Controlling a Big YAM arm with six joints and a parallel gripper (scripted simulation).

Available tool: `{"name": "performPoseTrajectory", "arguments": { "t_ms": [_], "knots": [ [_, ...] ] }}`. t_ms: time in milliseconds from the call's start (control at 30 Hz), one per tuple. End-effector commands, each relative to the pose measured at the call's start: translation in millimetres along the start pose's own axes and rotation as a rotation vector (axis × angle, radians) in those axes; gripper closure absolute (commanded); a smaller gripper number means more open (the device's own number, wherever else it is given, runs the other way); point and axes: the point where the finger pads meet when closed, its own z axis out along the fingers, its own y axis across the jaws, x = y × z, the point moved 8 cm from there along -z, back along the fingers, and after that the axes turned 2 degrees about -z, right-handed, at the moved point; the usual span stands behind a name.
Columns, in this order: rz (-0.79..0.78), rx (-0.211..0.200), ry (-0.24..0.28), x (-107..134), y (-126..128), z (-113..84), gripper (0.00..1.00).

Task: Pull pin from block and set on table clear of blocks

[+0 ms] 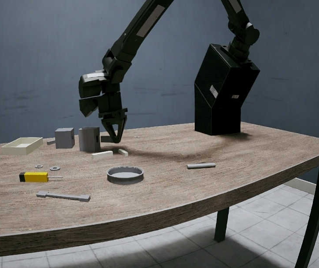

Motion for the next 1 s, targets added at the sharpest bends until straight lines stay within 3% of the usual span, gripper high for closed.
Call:
{"name": "performPoseTrajectory", "arguments": {
  "t_ms": [0,967],
  "knots": [
    [-0.014,-0.008,-0.019,1.1,13.2,-7.1,1.0],
    [-0.015,-0.01,-0.021,6.6,13.8,-6.6,1.0]
  ]
}}
